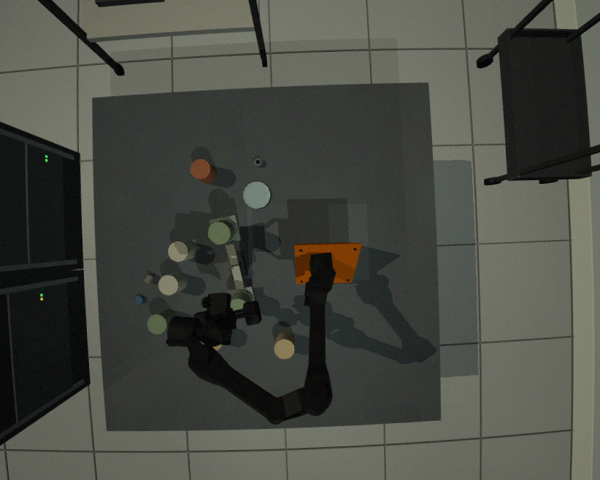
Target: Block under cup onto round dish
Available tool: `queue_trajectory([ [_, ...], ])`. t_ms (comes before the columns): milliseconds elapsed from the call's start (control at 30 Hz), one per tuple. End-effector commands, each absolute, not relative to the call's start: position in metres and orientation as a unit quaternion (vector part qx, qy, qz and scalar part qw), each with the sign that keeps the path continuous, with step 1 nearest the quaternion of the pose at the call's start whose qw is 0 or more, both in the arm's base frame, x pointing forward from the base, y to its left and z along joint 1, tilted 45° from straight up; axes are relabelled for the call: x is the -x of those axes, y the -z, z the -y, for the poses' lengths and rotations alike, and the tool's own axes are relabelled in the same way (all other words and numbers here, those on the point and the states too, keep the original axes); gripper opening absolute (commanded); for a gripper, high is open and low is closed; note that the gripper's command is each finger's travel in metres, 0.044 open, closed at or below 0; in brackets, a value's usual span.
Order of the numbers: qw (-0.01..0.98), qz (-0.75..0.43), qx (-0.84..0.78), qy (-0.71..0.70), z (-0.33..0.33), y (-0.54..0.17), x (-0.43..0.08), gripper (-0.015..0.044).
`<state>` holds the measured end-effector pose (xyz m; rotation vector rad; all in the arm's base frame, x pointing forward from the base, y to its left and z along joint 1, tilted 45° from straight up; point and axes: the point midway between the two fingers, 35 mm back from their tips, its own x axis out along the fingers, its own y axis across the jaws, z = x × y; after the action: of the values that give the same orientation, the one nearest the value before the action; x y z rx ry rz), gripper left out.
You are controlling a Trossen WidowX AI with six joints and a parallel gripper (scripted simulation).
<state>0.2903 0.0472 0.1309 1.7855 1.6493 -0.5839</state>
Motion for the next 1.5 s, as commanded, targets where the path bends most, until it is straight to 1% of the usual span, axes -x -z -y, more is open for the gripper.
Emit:
queue_trajectory([
  [0,0.310,-0.622,-0.680,0.233,-0.048,-0.131,-0.292,0.0440],
  [1467,0.309,-0.623,-0.681,0.231,-0.100,-0.080,-0.301,0.0440],
])
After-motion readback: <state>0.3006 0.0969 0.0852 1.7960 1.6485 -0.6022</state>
